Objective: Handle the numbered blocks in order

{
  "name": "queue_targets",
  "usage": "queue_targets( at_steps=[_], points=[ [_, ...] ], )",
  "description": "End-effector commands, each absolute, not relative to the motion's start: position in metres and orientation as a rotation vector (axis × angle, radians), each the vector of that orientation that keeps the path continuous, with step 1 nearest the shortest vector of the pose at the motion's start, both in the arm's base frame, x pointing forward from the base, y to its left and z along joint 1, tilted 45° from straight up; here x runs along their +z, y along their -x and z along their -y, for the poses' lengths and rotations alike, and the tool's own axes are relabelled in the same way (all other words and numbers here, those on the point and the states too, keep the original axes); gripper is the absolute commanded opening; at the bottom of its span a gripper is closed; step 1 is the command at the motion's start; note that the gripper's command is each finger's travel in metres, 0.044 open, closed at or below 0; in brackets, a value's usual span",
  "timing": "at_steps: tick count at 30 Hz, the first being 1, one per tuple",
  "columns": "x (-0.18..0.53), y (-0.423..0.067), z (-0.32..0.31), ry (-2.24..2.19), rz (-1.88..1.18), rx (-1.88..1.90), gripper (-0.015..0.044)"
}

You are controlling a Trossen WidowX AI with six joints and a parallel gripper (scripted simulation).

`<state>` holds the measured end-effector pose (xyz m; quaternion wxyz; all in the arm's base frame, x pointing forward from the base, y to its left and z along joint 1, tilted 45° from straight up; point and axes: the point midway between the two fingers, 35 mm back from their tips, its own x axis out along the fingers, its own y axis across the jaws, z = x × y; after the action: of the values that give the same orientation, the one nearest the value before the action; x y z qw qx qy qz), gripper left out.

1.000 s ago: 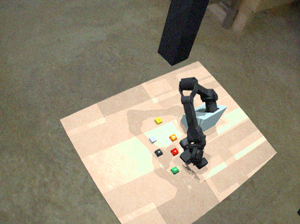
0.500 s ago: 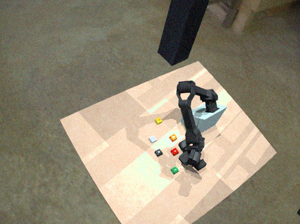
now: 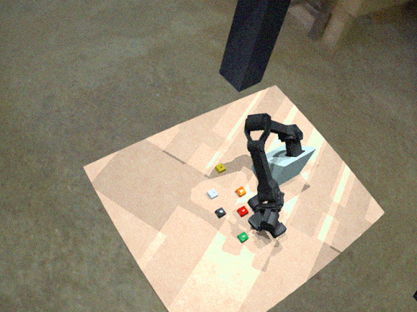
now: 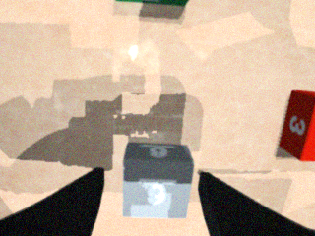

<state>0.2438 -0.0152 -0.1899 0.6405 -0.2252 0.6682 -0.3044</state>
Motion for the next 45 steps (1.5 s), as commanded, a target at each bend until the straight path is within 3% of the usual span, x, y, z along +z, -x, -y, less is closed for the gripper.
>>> queue_targets(
  at_steps=[1, 45],
  points=[
    [-0.19, -0.244, 0.016, 0.52, -1.521, -0.693, 0.012],
    [-0.179, -0.246, 0.005, 0.519, -1.521, -0.693, 0.012]
  ],
)
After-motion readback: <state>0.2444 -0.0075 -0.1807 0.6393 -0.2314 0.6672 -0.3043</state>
